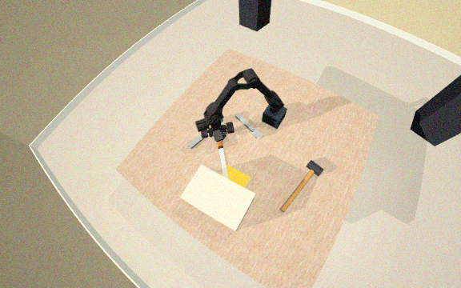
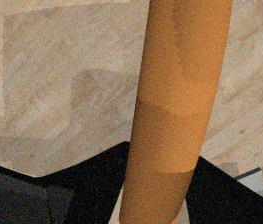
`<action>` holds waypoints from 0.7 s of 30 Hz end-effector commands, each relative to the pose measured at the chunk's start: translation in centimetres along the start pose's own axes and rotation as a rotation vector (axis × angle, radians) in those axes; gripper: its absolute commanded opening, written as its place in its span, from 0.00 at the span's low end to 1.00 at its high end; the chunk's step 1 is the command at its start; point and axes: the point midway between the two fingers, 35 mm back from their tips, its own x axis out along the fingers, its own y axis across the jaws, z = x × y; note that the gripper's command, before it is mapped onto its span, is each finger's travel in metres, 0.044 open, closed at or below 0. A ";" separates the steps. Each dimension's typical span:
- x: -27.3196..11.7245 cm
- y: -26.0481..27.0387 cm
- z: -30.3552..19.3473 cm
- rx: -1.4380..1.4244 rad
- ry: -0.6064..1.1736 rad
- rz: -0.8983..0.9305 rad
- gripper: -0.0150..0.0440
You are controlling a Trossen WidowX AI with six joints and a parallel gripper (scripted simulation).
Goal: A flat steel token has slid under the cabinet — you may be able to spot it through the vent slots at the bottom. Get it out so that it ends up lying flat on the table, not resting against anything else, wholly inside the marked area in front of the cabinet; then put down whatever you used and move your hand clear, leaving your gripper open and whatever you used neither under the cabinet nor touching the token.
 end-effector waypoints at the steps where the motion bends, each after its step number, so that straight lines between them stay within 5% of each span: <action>1: 0.0 0.0 0.0 0.000 -0.001 -0.001 0.39; 4: 0.0 0.0 0.0 0.000 -0.001 -0.001 0.25; 21: 0.0 0.0 2.4 -0.005 -0.001 0.001 0.25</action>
